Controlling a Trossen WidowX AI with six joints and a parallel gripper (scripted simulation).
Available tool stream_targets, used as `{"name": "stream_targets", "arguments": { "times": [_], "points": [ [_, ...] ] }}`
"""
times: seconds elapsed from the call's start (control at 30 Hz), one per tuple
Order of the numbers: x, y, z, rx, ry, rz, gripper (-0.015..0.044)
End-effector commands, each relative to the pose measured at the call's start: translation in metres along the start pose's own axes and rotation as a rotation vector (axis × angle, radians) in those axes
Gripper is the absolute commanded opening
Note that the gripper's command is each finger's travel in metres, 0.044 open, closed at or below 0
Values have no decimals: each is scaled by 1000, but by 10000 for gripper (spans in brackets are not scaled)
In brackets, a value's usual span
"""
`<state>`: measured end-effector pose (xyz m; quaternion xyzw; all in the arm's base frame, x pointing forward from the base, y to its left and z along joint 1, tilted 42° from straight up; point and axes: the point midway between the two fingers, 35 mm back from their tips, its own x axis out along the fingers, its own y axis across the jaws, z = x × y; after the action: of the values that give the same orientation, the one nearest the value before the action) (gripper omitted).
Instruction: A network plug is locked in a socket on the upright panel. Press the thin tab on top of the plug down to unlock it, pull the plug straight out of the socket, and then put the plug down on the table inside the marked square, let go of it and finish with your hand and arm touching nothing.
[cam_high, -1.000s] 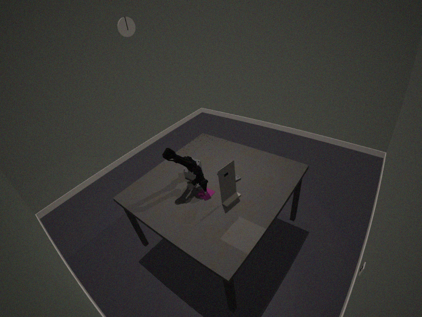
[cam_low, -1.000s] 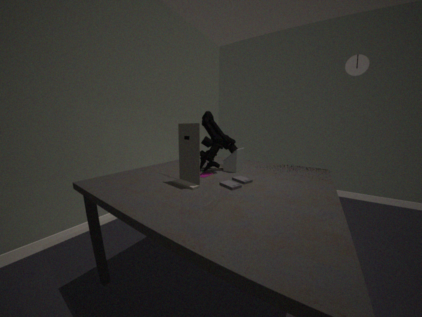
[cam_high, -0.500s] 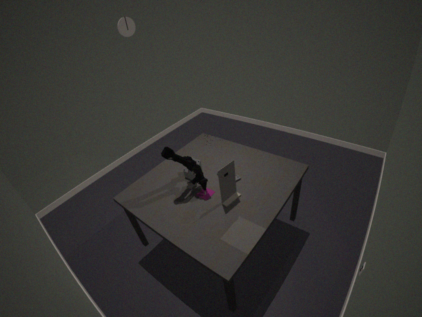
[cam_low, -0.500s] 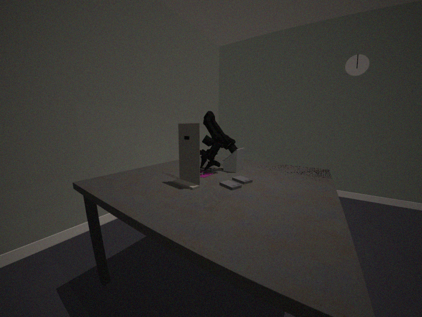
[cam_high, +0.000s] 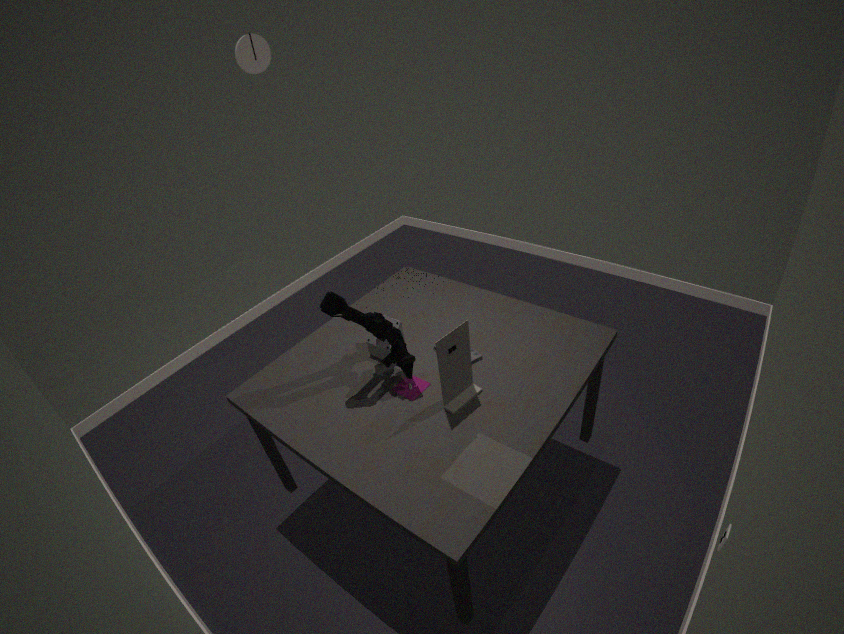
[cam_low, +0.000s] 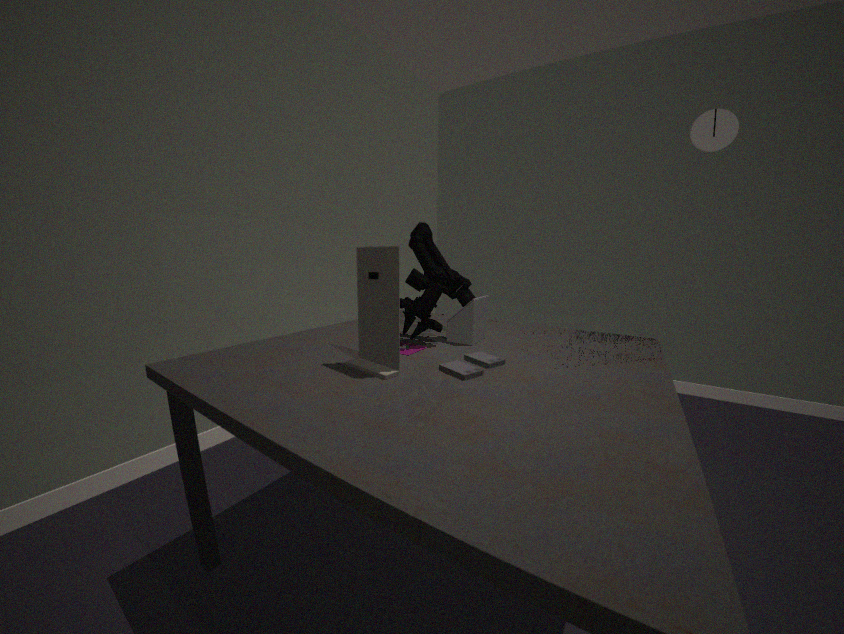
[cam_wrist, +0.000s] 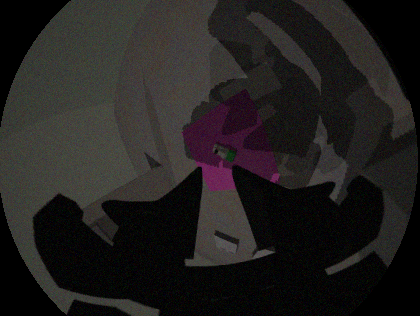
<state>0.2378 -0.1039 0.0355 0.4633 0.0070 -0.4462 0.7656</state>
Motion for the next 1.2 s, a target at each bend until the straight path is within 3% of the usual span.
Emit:
{"name": "stream_targets", "arguments": {
  "times": [0.0, 1.17],
  "points": [
    [-2, 5, -1, 12, -2, 5, 156],
    [-22, 21, -9, 18, 7, -12, 156]
  ]
}}
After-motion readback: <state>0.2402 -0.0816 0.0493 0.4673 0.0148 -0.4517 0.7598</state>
